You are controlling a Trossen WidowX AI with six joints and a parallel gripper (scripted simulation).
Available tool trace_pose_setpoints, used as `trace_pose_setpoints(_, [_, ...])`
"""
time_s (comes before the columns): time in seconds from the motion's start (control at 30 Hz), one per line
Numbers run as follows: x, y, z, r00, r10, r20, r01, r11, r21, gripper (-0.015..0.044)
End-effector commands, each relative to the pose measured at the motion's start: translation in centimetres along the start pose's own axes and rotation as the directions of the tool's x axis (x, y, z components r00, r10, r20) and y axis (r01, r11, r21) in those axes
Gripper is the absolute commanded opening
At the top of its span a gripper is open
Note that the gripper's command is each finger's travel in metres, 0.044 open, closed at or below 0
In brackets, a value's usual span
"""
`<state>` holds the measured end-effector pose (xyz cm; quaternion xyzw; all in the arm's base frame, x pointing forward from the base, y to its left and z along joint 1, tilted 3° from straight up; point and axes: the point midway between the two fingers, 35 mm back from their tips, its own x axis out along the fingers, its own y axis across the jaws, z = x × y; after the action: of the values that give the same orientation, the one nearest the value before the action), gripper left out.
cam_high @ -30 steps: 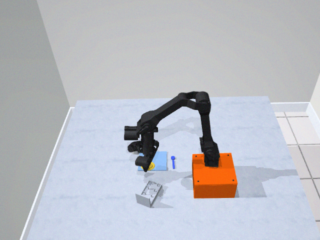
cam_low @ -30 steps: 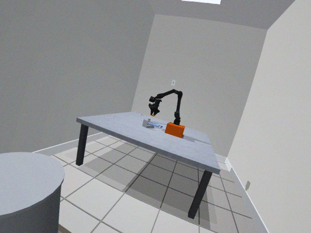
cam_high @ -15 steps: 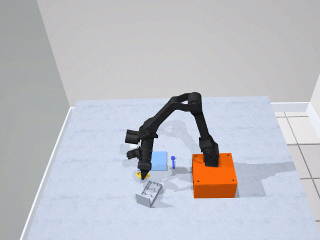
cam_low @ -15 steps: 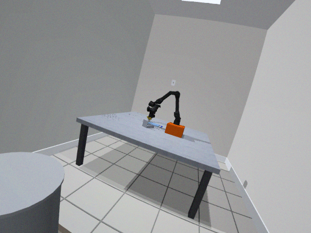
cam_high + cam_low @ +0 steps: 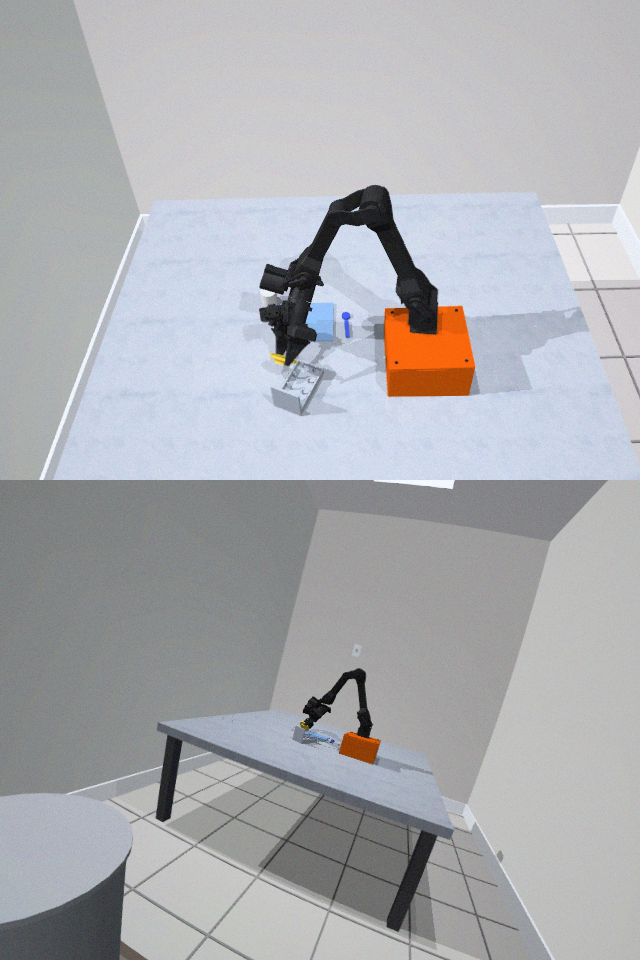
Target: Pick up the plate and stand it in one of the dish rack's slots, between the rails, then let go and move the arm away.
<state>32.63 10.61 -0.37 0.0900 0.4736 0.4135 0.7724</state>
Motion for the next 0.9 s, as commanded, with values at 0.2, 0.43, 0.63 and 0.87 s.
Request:
trace_pose_setpoints(0.2, [0.2,-0.1,-1.2,0.979,0.142,0.147,-0.106,0.968,-0.229,0.0000])
trace_pose_setpoints(0.43, [-0.2,0.2,-2.2,0.939,0.238,0.248,-0.124,0.907,-0.403,0.0000])
trace_pose_setpoints(0.63, [-0.9,0.6,-3.2,0.897,0.305,0.320,-0.105,0.850,-0.517,0.0000])
trace_pose_setpoints(0.87, [-1.8,1.4,-4.2,0.839,0.382,0.387,-0.051,0.763,-0.644,0.0000])
